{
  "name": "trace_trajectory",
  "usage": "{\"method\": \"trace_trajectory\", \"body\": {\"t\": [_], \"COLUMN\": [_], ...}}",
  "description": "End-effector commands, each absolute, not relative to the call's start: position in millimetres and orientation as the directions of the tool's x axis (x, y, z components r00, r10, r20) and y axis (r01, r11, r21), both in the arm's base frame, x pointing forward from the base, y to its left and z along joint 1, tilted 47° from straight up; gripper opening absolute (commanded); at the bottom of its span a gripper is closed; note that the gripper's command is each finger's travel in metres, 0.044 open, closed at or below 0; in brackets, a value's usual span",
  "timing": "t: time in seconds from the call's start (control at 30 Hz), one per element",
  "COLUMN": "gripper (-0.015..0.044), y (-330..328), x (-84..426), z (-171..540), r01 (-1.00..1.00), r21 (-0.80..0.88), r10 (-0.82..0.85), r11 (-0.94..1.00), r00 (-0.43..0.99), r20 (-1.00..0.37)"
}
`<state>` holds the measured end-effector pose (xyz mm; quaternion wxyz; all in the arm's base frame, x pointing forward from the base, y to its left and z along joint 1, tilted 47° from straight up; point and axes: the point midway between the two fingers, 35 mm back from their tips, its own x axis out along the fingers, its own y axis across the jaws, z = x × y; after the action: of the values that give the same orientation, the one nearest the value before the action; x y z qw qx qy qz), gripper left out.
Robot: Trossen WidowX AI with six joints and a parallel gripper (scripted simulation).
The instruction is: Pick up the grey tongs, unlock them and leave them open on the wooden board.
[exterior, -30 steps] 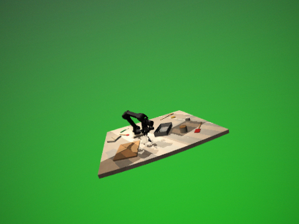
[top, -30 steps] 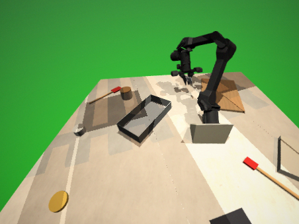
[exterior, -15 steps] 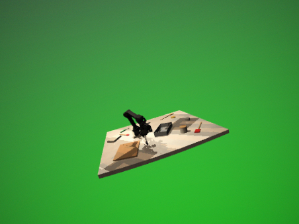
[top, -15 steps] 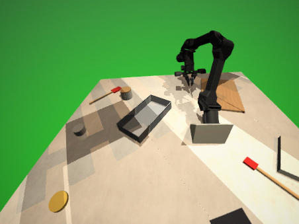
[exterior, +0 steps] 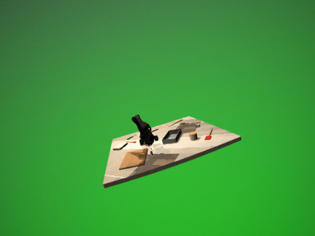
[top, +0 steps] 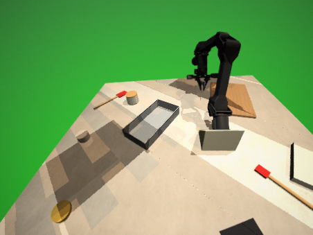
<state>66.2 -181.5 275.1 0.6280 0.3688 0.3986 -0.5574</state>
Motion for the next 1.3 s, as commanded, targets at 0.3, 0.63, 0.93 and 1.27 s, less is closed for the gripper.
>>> {"method": "trace_trajectory", "body": {"t": [0.3, 0.63, 0.93, 1.27], "gripper": [-0.0150, -0.0150, -0.0150, -0.0150], "y": [-191, -197, -199, -204], "x": [48, 35, 31, 22], "z": [282, 285, 287, 289], "r01": [0.994, 0.990, 0.988, 0.979], "r21": [0.095, 0.138, 0.151, 0.199], "r10": [-0.414, -0.423, -0.439, -0.467], "r11": [0.047, 0.024, 0.007, -0.053], "r00": [0.106, 0.135, 0.139, 0.151], "r20": [-0.904, -0.896, -0.888, -0.871]}}
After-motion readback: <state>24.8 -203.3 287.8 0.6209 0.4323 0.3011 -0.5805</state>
